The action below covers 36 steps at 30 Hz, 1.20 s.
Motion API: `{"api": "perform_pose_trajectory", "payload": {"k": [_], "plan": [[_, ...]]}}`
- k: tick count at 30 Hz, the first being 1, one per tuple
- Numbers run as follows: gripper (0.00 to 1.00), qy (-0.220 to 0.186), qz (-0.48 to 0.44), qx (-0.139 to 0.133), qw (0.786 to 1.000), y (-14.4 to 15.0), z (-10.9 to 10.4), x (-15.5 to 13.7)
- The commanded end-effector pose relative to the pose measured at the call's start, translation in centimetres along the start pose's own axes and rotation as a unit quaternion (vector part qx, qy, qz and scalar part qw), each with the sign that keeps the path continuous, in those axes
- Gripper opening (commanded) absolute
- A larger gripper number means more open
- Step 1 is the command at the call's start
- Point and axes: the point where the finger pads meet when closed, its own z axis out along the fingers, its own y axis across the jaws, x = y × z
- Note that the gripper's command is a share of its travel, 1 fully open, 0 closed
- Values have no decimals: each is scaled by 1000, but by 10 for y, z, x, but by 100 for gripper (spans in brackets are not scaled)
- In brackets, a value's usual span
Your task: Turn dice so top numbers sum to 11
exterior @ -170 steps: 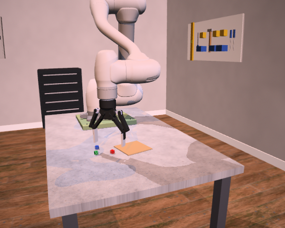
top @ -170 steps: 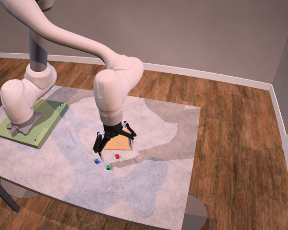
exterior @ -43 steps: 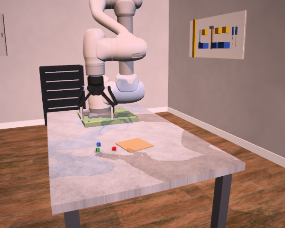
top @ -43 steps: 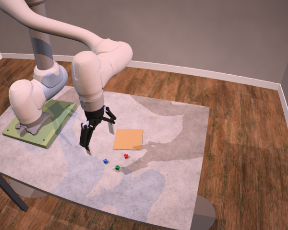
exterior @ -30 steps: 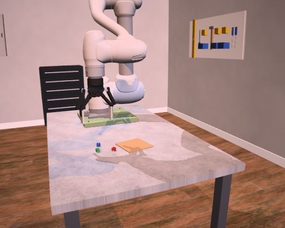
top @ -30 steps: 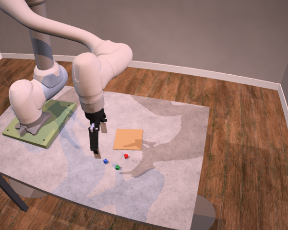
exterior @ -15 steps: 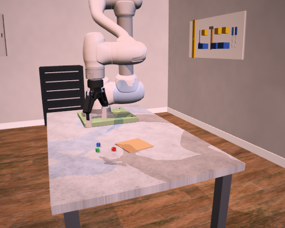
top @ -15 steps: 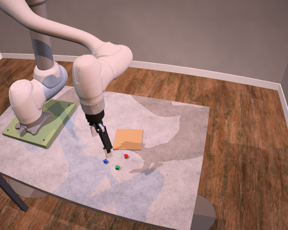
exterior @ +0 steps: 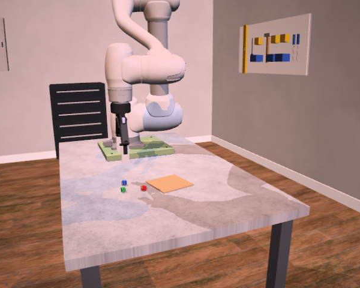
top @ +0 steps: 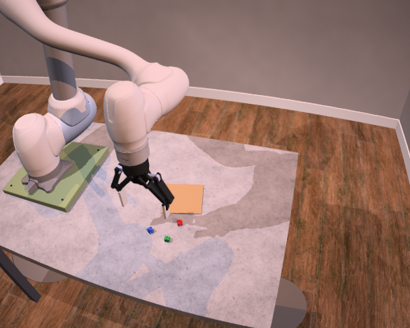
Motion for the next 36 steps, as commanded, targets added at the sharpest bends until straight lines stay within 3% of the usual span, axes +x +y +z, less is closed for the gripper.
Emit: {"api": "perform_pose_trajectory", "payload": {"k": [1, 9, 11, 15, 20, 24, 29, 30, 36], "plan": [[100, 5, -83, -1, 997, 0, 4, 1], [100, 5, -249, -2, 969, 0, 9, 1], [100, 5, -310, -3, 951, 0, 10, 1], [100, 5, -345, -3, 938, 0, 11, 1], [100, 5, -448, -3, 894, -1, 14, 1], [100, 4, -484, -3, 875, -1, 15, 1], [100, 4, -493, -3, 870, -1, 15, 1], [19, 4, -493, -3, 870, -1, 15, 1], [19, 4, -493, -3, 870, -1, 15, 1]]}}
